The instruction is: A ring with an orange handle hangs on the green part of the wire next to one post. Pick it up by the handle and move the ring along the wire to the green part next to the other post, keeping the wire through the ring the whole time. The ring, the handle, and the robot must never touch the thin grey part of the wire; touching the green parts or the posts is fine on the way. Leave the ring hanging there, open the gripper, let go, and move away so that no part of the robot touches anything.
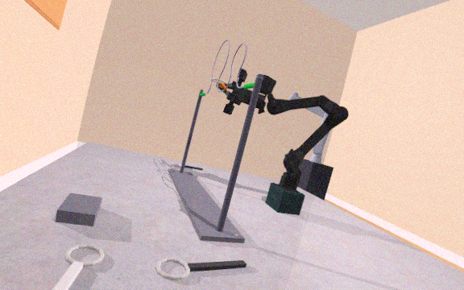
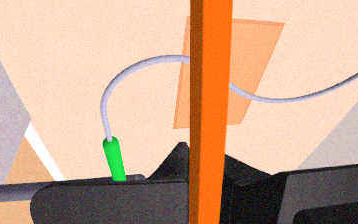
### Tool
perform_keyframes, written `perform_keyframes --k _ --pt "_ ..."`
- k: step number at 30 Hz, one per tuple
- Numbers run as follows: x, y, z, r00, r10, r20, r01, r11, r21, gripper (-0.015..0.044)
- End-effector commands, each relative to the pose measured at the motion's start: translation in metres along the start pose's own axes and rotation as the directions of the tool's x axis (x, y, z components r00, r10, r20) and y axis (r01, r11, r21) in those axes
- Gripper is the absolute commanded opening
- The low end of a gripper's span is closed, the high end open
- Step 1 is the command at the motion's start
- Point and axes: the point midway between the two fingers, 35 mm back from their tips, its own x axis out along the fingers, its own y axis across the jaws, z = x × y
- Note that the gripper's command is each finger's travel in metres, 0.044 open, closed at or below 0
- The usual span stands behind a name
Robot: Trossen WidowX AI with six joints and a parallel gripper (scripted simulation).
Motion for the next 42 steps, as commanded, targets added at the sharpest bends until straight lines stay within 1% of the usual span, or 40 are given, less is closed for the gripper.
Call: perform_keyframes --k 1,10,20,30,42 --pt "-0.003 0.015 0.0 0.999 0.048 -0.012 -0.046 0.995 0.083 -0.015" --pt "-0.011 0.047 0.006 0.987 0.163 -0.017 -0.152 0.949 0.275 -0.015" --pt "-0.023 0.08 0.02 0.958 0.287 0.005 -0.255 0.842 0.476 -0.015" --pt "-0.039 0.107 0.042 0.916 0.399 0.054 -0.335 0.682 0.65 -0.015" --pt "-0.06 0.13 0.074 0.852 0.504 0.141 -0.395 0.442 0.806 -0.015"
